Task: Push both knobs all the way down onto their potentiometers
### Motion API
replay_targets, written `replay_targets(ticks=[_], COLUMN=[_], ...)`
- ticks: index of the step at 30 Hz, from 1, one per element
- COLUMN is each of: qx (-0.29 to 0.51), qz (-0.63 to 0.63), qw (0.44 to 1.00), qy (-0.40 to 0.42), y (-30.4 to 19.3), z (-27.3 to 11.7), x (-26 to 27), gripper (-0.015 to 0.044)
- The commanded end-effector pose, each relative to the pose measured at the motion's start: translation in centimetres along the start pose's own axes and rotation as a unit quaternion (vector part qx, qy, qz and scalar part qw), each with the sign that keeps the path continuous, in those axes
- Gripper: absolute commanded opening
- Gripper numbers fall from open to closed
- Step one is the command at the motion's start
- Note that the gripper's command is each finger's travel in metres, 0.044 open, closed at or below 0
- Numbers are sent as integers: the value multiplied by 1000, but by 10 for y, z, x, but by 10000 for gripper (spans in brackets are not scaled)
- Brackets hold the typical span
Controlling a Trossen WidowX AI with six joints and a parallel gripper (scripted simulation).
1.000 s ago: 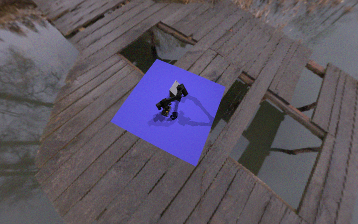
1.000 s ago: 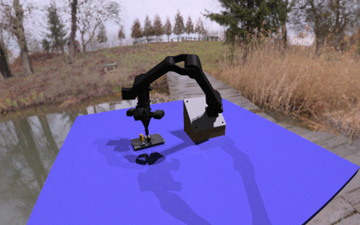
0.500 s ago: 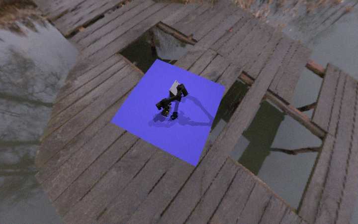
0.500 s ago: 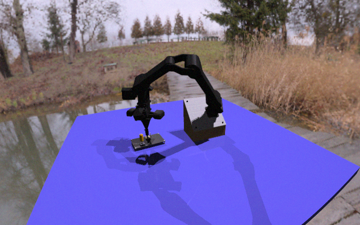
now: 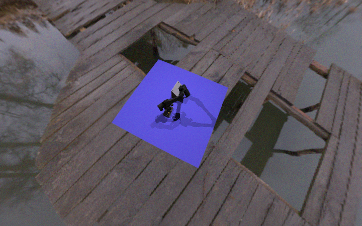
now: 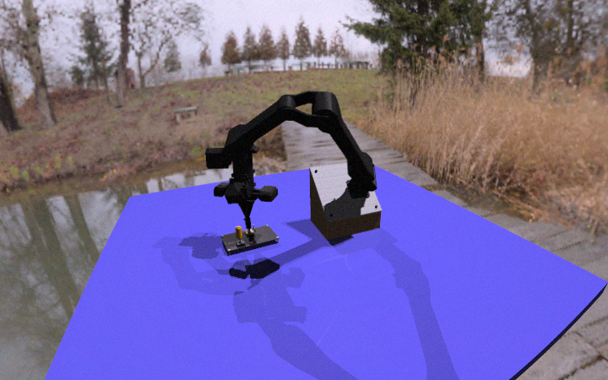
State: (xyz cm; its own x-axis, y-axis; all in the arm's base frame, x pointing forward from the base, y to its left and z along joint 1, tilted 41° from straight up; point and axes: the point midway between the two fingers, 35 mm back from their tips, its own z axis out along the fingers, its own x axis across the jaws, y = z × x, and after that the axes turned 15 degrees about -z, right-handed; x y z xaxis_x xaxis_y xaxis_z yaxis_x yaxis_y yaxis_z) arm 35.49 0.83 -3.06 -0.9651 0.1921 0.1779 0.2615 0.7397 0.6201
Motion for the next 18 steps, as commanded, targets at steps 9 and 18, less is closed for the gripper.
replay_targets(ticks=[9,18], qx=[1,0], qz=[-8,-8], qw=[1000,1000], qy=[5,5], y=[3,3], z=[12,14], x=[-1,-1], gripper=[0,0])
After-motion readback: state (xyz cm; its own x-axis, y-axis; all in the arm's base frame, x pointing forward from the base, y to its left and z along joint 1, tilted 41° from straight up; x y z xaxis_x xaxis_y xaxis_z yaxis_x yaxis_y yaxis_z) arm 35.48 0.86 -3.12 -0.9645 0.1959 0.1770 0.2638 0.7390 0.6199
